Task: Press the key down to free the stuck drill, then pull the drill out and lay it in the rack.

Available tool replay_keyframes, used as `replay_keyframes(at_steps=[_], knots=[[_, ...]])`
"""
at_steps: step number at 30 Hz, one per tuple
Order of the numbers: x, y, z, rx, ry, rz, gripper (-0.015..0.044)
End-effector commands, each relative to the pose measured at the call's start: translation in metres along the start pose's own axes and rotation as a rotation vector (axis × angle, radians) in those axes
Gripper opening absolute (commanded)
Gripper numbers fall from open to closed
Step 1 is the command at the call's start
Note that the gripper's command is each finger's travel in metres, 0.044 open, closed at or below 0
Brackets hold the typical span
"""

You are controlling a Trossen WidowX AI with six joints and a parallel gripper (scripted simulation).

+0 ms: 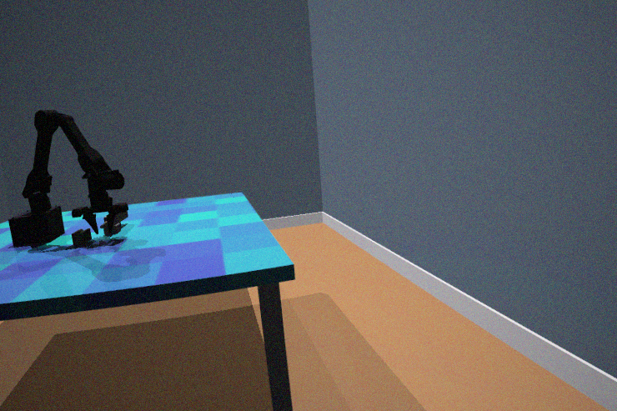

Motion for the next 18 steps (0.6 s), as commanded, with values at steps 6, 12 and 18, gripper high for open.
replay_keyframes(at_steps=[6,12,18], knots=[[0.000,-0.002,0.004,0.002,0.002,0.000,0.0440],[0.000,-0.002,0.008,0.002,0.002,0.000,0.0440],[0.000,-0.003,0.011,0.002,0.002,0.000,0.0440]])
Point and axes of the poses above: the point midway between the two fingers, 35 mm back from their tips, its own y axis back along the fingers, its own x axis across the jaws, z = x × y, the point moved 4 cm from there along y, back along the fingers, and after that the axes turned 4 degrees about -y, right-handed, at the moved point
